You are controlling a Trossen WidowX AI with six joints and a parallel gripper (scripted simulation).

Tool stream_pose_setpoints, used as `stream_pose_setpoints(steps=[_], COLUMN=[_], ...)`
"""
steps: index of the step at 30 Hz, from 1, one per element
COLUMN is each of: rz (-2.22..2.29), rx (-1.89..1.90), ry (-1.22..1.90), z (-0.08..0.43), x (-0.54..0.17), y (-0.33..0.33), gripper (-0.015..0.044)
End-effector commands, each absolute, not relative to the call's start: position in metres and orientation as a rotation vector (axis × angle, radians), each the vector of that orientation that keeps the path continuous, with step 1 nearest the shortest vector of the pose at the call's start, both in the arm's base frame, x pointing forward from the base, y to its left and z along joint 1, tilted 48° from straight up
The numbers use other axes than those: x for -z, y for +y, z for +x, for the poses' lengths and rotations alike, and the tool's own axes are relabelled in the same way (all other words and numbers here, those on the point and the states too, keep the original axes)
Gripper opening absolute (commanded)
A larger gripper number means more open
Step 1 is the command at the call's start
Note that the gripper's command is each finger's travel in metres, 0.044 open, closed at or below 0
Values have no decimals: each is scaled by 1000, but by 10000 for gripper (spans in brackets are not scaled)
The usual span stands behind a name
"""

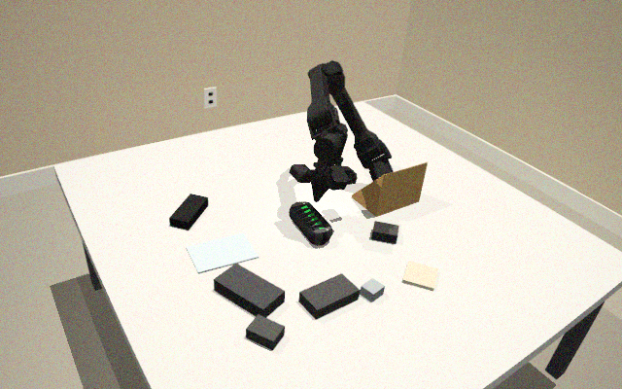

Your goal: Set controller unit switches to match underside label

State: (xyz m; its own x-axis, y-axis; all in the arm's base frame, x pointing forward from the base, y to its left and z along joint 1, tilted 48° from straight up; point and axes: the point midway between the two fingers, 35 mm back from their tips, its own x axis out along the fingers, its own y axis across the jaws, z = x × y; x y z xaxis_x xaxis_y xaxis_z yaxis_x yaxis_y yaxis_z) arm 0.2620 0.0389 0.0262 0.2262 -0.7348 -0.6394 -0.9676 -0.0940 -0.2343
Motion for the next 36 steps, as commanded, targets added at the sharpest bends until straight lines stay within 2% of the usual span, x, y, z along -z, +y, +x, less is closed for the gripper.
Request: stream_pose_setpoints(steps=[1,12,29,36], rz=[-1924,-1927,-1867,-1842], rx=[-460,-455,-476,-468], ry=[1516,1509,1692,1781], z=[248,242,287,301], x=[-29,-27,-12,0], y=[31,27,77,97], gripper=[0,0,440,440])
